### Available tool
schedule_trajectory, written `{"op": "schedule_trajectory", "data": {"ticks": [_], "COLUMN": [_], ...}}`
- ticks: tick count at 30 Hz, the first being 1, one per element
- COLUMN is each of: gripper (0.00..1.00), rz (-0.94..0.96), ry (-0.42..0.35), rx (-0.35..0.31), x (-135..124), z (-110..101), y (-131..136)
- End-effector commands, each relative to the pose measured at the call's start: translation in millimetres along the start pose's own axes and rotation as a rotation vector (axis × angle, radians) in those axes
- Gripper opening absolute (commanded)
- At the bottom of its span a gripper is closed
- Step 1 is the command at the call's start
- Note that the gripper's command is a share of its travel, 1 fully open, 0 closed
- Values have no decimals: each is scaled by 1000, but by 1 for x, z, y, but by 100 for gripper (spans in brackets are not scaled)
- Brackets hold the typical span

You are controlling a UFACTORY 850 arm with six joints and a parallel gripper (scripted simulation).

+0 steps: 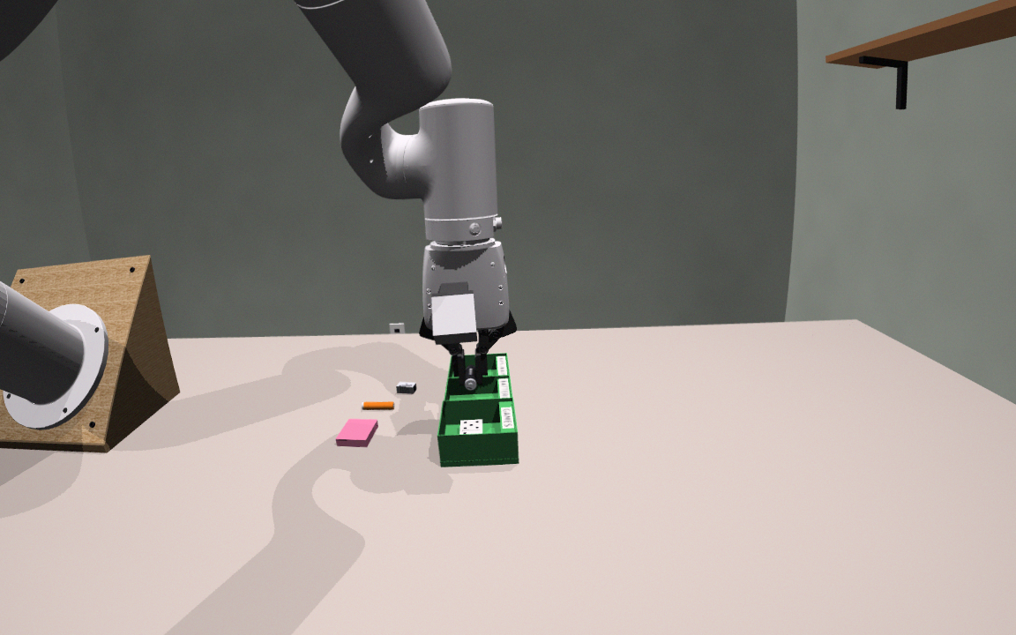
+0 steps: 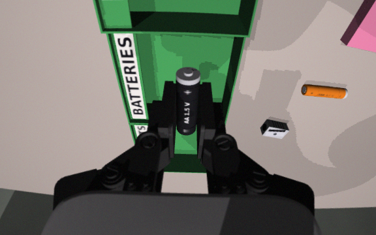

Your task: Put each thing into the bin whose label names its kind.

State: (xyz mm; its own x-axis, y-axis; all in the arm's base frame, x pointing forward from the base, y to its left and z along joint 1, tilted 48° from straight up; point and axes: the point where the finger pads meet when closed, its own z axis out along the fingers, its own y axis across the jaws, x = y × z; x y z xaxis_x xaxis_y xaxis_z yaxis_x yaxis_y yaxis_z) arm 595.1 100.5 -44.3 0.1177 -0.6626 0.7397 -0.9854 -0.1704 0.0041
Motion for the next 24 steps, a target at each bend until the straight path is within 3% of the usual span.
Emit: {"op": "schedule_trajectory", "data": {"ticks": [1,13,24], "gripper": [0,0,0], "rz": [1,1,1], "ry": [-1,0,0], "rx": [2,2,2], "x": [0,0,0], "z": [6,26,27], "y": [-1,-1,-1]}}
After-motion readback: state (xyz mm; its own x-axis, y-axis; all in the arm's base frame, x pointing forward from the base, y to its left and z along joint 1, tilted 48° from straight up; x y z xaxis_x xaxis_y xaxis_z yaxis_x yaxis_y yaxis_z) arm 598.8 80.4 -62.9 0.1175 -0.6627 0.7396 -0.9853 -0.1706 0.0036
